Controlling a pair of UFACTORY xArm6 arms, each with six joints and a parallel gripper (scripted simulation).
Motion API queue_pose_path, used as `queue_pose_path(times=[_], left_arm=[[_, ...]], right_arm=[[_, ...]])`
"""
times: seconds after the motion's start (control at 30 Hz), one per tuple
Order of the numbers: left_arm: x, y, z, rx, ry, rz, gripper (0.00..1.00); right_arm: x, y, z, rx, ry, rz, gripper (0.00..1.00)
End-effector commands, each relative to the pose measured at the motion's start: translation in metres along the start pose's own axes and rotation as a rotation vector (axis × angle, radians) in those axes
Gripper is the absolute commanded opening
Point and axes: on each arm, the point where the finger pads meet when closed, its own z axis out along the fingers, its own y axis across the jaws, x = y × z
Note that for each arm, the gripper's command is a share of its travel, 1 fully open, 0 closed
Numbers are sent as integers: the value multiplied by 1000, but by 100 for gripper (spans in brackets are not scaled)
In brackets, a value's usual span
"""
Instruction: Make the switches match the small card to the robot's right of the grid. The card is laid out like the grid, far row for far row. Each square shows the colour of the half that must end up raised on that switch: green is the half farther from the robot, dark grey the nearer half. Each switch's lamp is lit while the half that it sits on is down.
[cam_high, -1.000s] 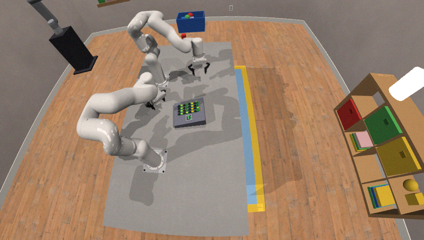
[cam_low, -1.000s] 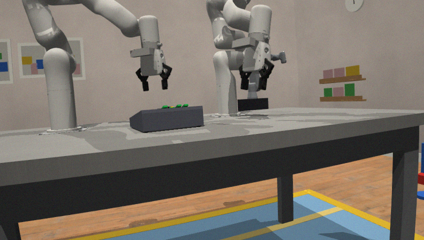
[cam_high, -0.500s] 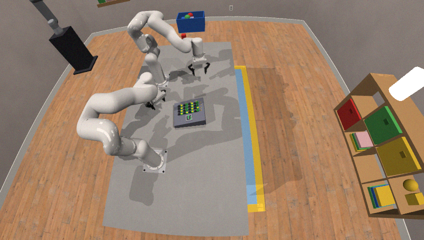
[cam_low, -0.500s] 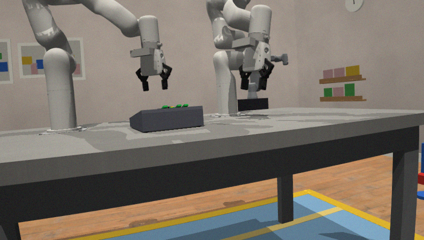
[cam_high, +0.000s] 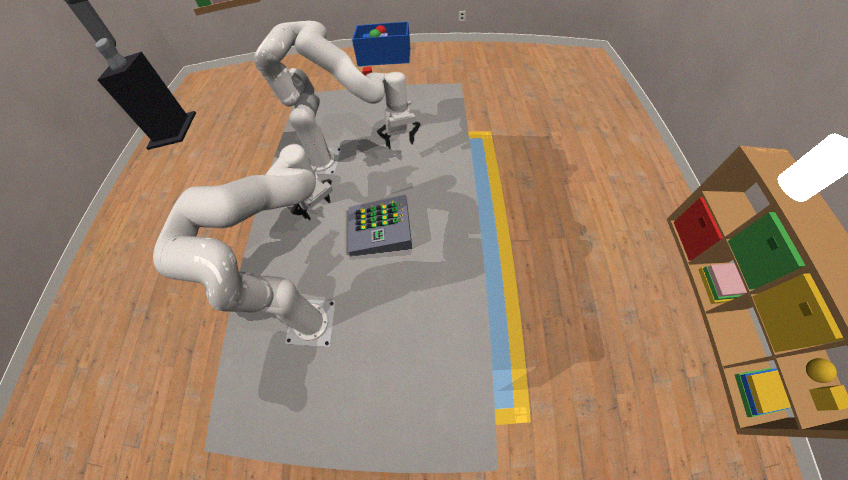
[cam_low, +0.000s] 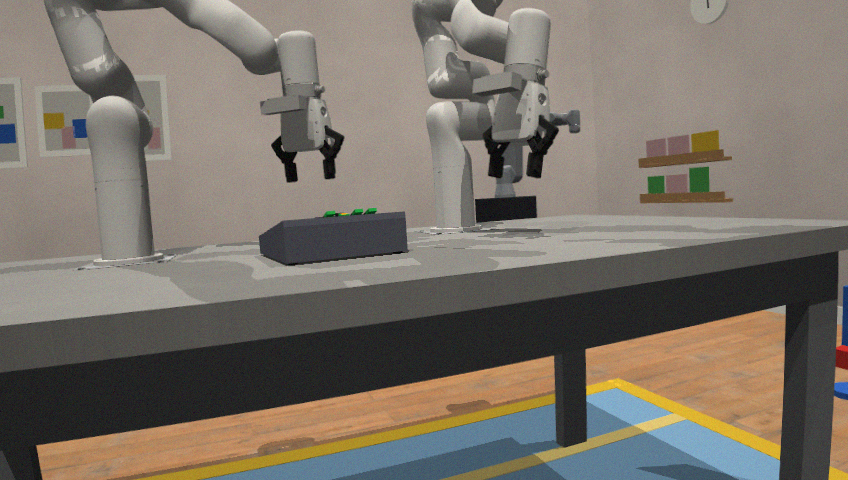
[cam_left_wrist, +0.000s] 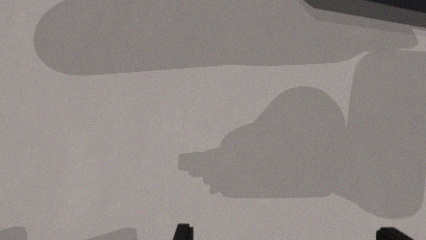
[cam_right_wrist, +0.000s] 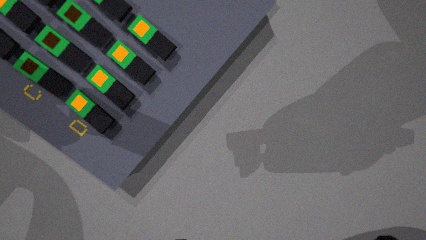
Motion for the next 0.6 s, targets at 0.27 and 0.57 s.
queue_pose_path(times=[0.27,0.57], left_arm=[[-51,-24,-23,31,1,-263,100],[-106,-38,-45,57,2,-526,100]], right_arm=[[-1,-1,-1,3,-2,0,100],[-1,-1,-1,3,-2,0,100]])
